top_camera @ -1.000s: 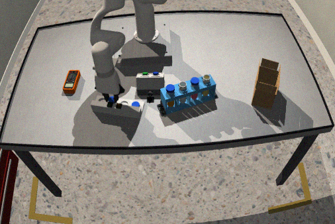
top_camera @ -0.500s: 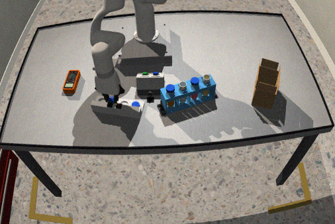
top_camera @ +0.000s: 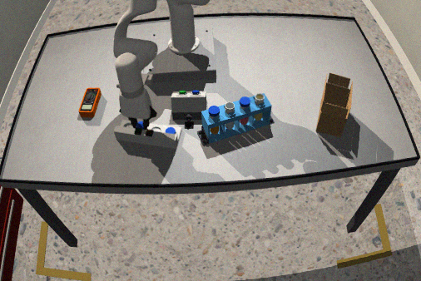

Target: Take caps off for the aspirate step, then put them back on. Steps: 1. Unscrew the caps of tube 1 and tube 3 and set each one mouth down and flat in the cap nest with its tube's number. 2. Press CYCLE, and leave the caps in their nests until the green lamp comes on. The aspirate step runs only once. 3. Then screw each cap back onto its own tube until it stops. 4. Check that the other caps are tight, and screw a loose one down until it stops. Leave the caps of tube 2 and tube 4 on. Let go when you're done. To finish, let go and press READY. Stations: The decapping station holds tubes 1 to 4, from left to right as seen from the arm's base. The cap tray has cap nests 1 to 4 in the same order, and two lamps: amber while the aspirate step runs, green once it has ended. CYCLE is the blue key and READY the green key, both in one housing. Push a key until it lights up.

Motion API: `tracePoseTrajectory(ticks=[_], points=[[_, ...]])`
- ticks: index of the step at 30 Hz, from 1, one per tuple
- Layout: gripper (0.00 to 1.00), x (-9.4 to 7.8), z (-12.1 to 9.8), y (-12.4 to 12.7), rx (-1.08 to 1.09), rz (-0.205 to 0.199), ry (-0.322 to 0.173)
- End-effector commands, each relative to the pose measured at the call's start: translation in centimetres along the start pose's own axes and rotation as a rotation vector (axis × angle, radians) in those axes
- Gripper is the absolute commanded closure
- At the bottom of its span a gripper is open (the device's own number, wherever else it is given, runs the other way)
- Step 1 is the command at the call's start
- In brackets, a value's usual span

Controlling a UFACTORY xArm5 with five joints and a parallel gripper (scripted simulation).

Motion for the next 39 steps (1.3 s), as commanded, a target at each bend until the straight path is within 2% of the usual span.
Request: tracePoseTrajectory(ticks=[1,25,26,39], points=[[1.0,-0.01,-0.13,0.0,0.0,0.0,-0.004],[1.0,-0.82,-0.13,0.0,0.0,0.0,-0.004],[0.54,-0.82,-0.13,0.0,0.0,0.0,-0.004],[0.54,-0.81,-0.13,0.0,0.0,0.0,-0.004]])
Point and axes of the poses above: the point where the finger pads meet when closed, its own x axis back along the fingers, its own y axis across the jaws, z = x × y, the point moved 5 cm from there along x, back along the fingers, and after that the axes turned 7 degrees about -x, right-handed, at the moved point
